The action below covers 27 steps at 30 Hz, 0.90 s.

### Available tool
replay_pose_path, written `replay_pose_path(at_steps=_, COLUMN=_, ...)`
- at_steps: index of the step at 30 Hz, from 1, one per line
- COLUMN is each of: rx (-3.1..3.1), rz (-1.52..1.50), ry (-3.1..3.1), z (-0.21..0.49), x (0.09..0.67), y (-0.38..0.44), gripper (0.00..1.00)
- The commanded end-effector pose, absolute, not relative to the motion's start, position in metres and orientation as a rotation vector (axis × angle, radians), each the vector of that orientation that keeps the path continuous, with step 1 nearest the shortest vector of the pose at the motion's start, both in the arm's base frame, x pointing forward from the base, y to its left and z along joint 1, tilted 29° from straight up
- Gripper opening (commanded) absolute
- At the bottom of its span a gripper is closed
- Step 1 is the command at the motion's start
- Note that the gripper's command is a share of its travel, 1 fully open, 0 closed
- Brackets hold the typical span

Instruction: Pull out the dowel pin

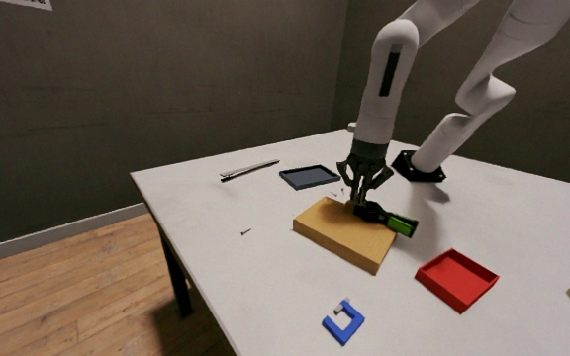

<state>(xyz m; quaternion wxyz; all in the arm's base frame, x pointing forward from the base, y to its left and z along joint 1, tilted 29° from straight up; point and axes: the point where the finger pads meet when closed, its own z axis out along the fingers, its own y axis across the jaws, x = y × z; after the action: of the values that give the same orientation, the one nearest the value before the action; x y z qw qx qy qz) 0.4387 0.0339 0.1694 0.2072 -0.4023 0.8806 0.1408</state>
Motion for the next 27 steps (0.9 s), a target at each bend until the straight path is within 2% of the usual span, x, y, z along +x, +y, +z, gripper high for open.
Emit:
replay_pose_path(at_steps=1, rx=-1.141, rz=0.381, ry=2.438, z=0.1702, x=0.4398, y=0.0331, gripper=0.10)
replay_pose_path(at_steps=27, rx=-1.239, rz=0.355, ry=2.381, z=0.1702, x=0.4397, y=0.0331, gripper=0.10)
